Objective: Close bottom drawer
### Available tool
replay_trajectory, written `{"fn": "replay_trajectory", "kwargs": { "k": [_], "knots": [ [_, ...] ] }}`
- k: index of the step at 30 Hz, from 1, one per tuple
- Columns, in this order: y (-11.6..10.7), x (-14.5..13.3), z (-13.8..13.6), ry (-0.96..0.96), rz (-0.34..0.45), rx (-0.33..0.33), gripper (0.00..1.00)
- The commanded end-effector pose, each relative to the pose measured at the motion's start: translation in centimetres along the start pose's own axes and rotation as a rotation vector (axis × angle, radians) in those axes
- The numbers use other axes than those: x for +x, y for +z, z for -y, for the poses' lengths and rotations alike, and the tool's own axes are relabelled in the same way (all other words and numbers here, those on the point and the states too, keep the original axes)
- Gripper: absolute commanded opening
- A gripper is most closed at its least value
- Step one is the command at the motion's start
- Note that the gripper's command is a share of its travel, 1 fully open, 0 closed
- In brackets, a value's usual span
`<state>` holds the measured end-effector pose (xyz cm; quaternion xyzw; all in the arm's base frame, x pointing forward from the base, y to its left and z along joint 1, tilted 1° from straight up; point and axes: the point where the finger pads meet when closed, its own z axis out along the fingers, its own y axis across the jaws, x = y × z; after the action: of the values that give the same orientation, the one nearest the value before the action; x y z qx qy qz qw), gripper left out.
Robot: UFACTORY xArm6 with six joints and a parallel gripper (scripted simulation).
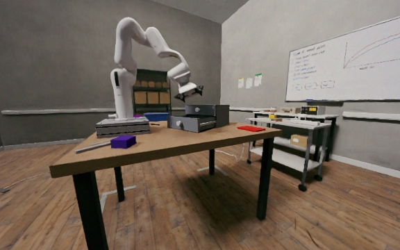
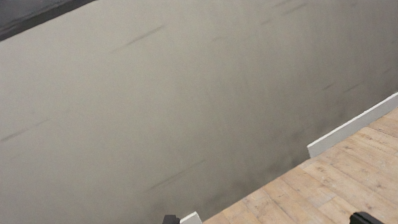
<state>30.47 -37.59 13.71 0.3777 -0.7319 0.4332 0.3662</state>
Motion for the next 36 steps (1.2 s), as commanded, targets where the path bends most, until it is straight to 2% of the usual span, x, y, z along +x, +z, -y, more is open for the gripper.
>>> {"fn": "replay_trajectory", "kwargs": {
  "k": [1, 6, 10, 14, 15, 17, 19, 21, 23, 24, 25, 26, 27, 28, 29, 30, 31, 32, 36],
  "knots": [
    [0.0, 0.1, 0.1, 0.003, -0.001, 0.002, 1.0],
    [-0.1, 0.1, -0.1, 0.005, 0.005, -0.01, 1.0],
    [-0.6, 0.0, -1.5, 0.014, 0.039, -0.075, 1.0],
    [-1.9, -0.5, -4.3, 0.038, 0.122, -0.205, 1.0],
    [-1.9, -0.5, -4.3, 0.038, 0.122, -0.205, 1.0],
    [-3.1, -1.0, -5.9, 0.059, 0.188, -0.287, 1.0],
    [-3.1, -1.0, -5.9, 0.059, 0.188, -0.287, 1.0],
    [-4.7, -1.8, -7.5, 0.088, 0.27, -0.374, 1.0],
    [-4.7, -1.8, -7.5, 0.088, 0.27, -0.374, 1.0],
    [-5.6, -2.2, -8.1, 0.105, 0.317, -0.416, 1.0],
    [-5.6, -2.2, -8.1, 0.105, 0.317, -0.416, 1.0],
    [-6.6, -2.6, -8.7, 0.124, 0.367, -0.458, 1.0],
    [-6.6, -2.6, -8.7, 0.124, 0.367, -0.458, 1.0],
    [-7.7, -3.1, -9.2, 0.146, 0.42, -0.497, 1.0],
    [-7.7, -3.1, -9.2, 0.146, 0.42, -0.497, 1.0],
    [-8.9, -3.5, -9.6, 0.169, 0.476, -0.533, 1.0],
    [-8.9, -3.5, -9.6, 0.169, 0.476, -0.533, 1.0],
    [-10.0, -4.0, -9.9, 0.195, 0.532, -0.567, 1.0],
    [-10.0, -4.0, -9.9, 0.195, 0.532, -0.567, 1.0]
  ]
}}
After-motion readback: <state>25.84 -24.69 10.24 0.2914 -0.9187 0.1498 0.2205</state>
